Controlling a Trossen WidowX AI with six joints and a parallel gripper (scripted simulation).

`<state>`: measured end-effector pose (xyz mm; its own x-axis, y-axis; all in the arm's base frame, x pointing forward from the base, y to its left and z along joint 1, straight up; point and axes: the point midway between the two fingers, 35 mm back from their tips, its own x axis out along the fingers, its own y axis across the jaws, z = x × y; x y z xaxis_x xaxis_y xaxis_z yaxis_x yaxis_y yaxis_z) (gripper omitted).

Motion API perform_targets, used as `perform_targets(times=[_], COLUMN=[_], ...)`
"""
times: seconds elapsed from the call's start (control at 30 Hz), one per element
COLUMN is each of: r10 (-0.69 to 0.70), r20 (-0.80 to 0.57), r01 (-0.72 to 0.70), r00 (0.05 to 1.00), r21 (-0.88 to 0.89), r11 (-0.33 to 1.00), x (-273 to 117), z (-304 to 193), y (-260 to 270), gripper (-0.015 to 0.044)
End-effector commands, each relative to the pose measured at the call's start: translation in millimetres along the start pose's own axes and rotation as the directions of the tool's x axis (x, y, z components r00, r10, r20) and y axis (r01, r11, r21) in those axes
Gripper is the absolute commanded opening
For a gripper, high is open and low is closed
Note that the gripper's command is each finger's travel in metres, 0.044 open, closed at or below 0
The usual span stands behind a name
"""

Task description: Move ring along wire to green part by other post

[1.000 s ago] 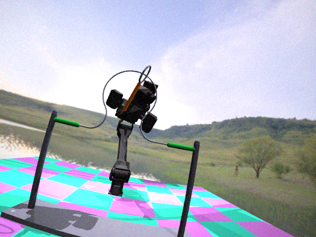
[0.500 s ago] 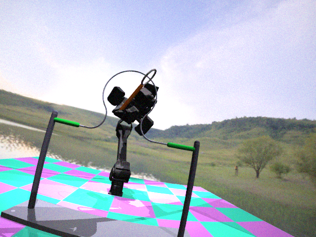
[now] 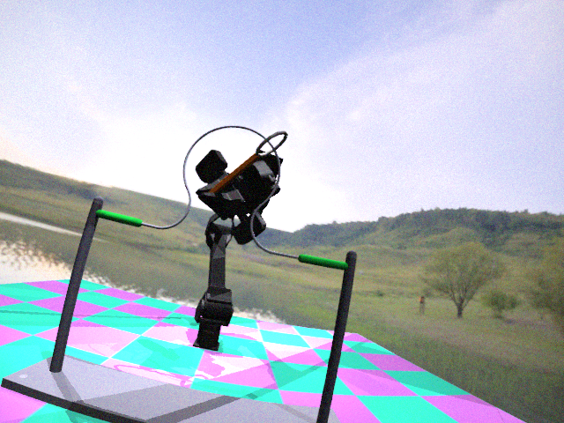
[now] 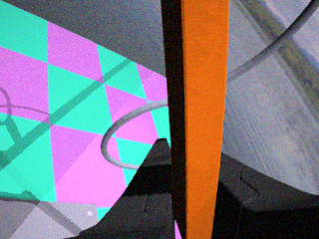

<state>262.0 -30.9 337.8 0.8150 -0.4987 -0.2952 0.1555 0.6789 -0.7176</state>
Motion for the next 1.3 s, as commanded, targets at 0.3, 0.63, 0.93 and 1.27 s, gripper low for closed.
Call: perform_targets(times=[0.3, 0.63, 0.93, 1.27], r10=[-0.093, -0.155, -0.211, -0.268], r20=[0.027, 0.057, 0.090, 0.133], r01=[0.096, 0.165, 0.230, 0.299], r00=[0.995, 0.986, 0.973, 0.954], r21=[-0.147, -0.247, -0.339, -0.435], r11=[0.985, 0.955, 0.912, 0.849], x=[1, 1, 1, 0], z=[-1, 1, 2, 5], y=[-7, -13, -19, -24], gripper=[-0.0150, -0.0150, -0.0150, -0.0150])
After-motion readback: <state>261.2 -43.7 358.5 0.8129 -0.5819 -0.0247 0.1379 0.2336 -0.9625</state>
